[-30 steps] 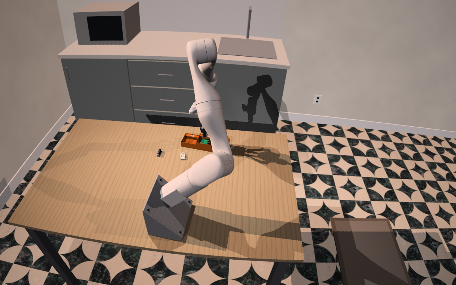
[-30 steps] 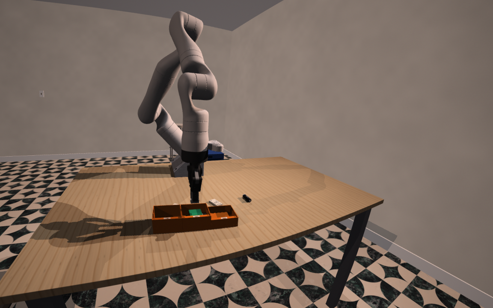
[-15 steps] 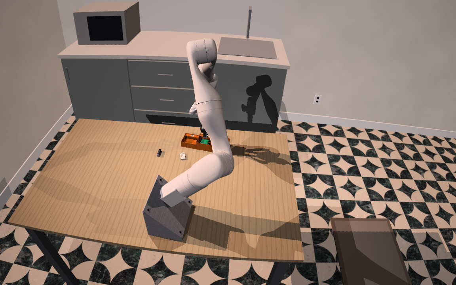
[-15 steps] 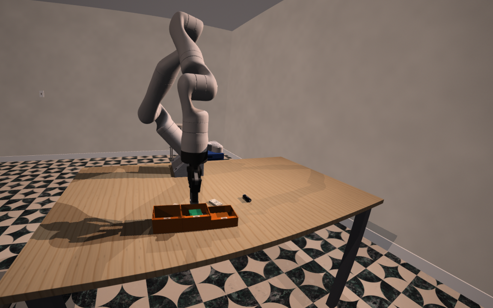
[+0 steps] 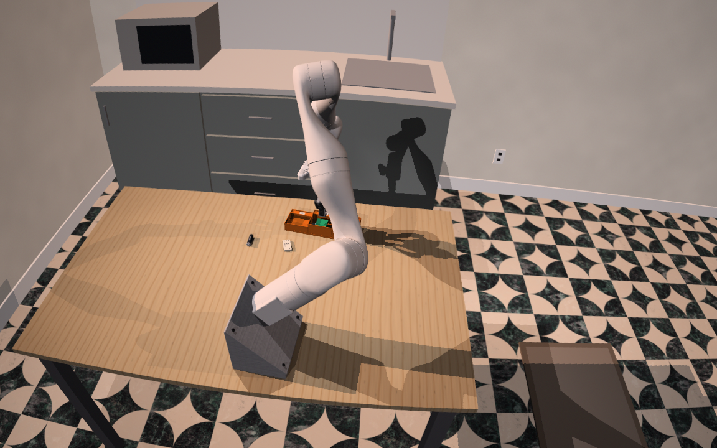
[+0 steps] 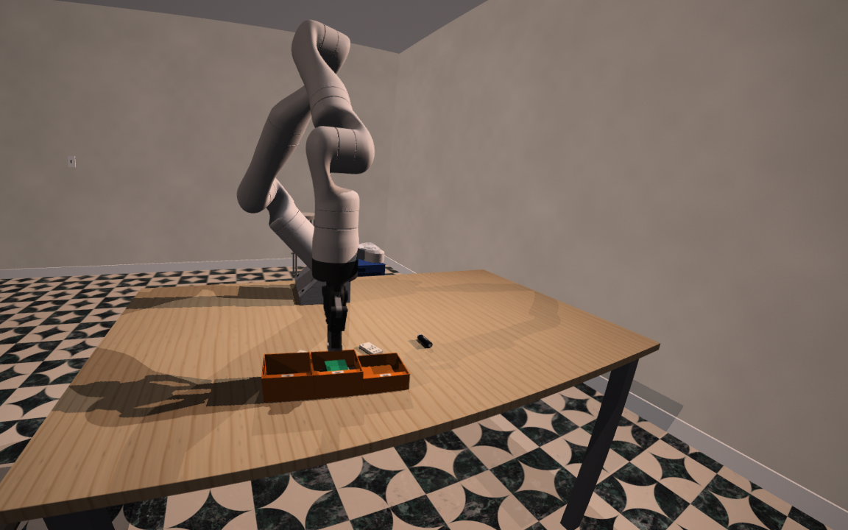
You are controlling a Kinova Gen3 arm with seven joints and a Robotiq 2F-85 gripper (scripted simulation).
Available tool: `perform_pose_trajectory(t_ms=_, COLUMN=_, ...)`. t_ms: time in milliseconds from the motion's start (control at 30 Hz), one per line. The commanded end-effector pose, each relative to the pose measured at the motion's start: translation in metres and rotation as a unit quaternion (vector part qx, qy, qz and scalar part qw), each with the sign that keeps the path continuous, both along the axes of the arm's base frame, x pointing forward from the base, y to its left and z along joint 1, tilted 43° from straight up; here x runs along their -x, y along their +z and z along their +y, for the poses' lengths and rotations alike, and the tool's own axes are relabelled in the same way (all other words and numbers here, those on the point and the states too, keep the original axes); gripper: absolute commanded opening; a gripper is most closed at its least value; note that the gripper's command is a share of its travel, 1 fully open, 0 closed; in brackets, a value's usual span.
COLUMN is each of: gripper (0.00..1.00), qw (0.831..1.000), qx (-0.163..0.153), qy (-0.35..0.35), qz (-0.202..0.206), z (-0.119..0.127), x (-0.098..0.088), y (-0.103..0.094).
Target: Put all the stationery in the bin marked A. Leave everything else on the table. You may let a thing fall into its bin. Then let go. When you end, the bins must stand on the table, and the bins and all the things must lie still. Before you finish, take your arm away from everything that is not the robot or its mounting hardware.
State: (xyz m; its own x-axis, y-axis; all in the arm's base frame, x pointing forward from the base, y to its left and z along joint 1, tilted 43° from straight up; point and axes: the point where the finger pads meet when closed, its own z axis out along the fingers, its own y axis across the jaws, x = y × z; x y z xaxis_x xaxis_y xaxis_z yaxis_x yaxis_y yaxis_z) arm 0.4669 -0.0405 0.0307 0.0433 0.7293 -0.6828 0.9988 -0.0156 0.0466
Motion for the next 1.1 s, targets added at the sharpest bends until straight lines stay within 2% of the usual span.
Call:
perform_pose_trajectory(t_ms=0, gripper=0.10, qw=1.000, qx=-0.002, qy=-0.002, qz=-0.001, z=-0.002, x=0.002, y=-0.007)
perform_pose_trajectory(t_ms=467, gripper=0.10, qw=1.000, qx=-0.002, qy=0.000, qz=0.001, z=-0.019, x=0.001, y=-0.024)
perform_pose_trajectory(t_ms=1033, gripper=0.10, qw=1.000, qx=0.000, qy=0.000, qz=0.000, z=-0.019, x=0.000, y=-0.021)
perform_pose_trajectory(t_ms=1067, gripper=0.30, qw=1.000, qx=0.000, qy=0.000, qz=0.000, z=-0.019, x=0.000, y=-0.021)
